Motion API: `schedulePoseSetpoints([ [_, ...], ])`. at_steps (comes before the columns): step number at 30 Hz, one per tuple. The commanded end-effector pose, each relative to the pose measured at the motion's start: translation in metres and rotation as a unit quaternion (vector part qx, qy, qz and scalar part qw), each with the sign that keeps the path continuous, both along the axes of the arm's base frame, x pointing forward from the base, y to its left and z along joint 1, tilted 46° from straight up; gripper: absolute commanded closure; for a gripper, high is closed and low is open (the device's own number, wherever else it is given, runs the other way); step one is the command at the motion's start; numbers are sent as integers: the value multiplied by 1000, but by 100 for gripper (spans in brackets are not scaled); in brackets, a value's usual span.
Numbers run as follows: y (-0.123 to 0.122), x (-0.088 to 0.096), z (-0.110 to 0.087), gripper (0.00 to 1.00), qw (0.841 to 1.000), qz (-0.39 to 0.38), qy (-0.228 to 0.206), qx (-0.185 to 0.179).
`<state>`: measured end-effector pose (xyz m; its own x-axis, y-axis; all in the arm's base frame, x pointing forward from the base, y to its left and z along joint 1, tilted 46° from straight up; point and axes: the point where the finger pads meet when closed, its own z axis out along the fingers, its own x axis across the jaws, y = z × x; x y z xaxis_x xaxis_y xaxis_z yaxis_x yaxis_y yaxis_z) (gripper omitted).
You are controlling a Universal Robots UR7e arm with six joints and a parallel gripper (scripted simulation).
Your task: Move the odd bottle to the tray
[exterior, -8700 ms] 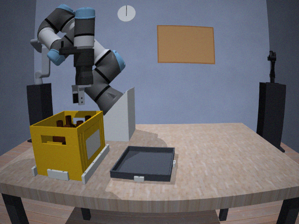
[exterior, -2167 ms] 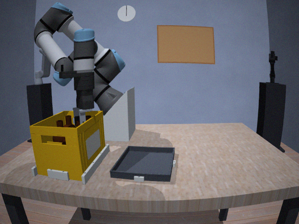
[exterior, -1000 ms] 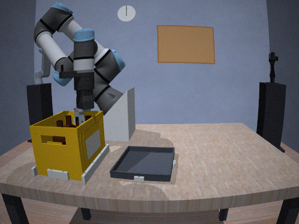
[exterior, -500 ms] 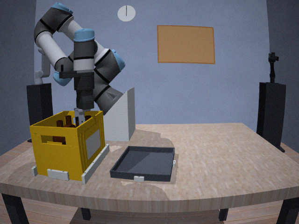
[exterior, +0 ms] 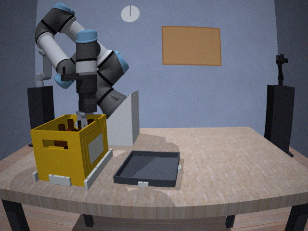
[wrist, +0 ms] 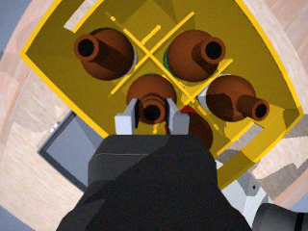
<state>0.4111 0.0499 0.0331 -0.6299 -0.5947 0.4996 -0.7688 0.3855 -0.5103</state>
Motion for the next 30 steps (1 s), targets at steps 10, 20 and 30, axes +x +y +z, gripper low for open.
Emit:
schedulePoseSetpoints([
  [10, 0, 0, 0, 100, 1000, 0, 0, 0],
  [20, 0, 0, 0, 100, 1000, 0, 0, 0],
  [30, 0, 0, 0, 0, 1000, 0, 0, 0],
])
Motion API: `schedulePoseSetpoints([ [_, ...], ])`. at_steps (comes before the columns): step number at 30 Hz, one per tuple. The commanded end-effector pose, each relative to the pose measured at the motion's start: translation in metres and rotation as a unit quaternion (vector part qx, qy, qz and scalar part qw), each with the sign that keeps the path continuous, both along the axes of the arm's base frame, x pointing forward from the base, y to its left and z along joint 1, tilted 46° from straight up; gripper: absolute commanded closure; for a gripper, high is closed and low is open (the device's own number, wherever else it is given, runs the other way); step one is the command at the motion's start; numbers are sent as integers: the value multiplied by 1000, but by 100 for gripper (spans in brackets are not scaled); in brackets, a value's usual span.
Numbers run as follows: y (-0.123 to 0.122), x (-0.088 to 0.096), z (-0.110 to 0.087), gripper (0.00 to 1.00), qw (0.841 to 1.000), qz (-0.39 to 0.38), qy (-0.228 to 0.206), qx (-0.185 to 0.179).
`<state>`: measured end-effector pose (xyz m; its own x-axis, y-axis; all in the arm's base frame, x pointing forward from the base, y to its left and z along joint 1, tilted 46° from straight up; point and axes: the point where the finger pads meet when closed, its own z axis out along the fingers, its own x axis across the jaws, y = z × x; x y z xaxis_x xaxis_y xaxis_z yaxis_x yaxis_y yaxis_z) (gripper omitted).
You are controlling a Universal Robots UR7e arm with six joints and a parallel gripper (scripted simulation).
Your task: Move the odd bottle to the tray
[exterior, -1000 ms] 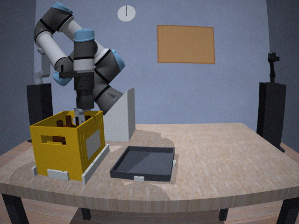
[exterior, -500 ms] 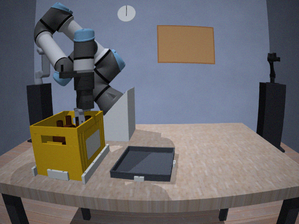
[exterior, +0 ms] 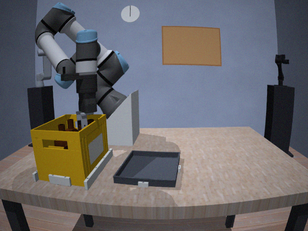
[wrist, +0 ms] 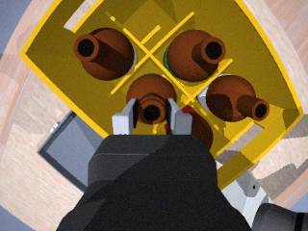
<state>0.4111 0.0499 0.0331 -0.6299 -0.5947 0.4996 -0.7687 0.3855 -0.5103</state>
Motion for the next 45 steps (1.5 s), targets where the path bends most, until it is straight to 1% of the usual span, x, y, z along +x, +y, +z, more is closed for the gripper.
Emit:
schedulePoseSetpoints([
  [1, 0, 0, 0, 0, 1000, 0, 0, 0],
  [35, 0, 0, 0, 0, 1000, 0, 0, 0],
  [45, 6, -1, 6, 0, 1000, 0, 0, 0],
])
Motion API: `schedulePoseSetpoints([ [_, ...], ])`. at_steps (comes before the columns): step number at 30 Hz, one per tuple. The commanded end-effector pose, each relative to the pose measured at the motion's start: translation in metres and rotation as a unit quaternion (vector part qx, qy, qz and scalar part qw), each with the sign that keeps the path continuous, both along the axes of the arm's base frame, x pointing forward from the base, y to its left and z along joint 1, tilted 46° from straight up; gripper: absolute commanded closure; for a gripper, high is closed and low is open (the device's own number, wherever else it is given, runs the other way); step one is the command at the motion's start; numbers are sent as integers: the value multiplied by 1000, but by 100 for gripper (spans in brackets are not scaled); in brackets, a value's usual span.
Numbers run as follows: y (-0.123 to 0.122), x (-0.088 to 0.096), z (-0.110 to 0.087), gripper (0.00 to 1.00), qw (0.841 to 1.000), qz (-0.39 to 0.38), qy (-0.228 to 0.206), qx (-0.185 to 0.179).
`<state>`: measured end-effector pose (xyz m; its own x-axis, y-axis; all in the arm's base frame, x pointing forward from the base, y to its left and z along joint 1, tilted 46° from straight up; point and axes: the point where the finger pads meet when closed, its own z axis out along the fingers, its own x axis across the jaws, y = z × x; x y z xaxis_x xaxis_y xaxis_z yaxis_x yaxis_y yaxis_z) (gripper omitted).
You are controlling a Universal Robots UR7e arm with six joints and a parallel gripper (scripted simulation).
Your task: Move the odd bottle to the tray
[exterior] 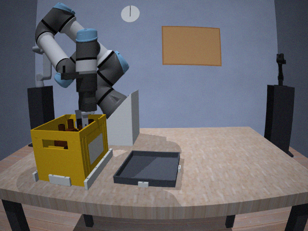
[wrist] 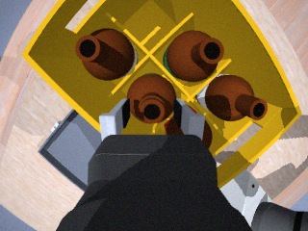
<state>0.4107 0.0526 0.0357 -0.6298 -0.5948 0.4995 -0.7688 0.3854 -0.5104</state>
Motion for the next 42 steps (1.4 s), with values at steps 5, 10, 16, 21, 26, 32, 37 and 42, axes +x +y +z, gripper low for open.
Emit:
schedulePoseSetpoints([
  [5, 11, -1, 11, 0, 1000, 0, 0, 0],
  [10, 22, -3, 22, 0, 1000, 0, 0, 0],
  [16, 32, -5, 31, 0, 1000, 0, 0, 0],
  [21, 43, -7, 43, 0, 1000, 0, 0, 0],
  [26, 51, -8, 51, 0, 1000, 0, 0, 0],
  [32, 55, -8, 54, 0, 1000, 0, 0, 0],
  [37, 56, -9, 56, 0, 1000, 0, 0, 0],
  [42, 56, -9, 56, 100, 1000, 0, 0, 0],
])
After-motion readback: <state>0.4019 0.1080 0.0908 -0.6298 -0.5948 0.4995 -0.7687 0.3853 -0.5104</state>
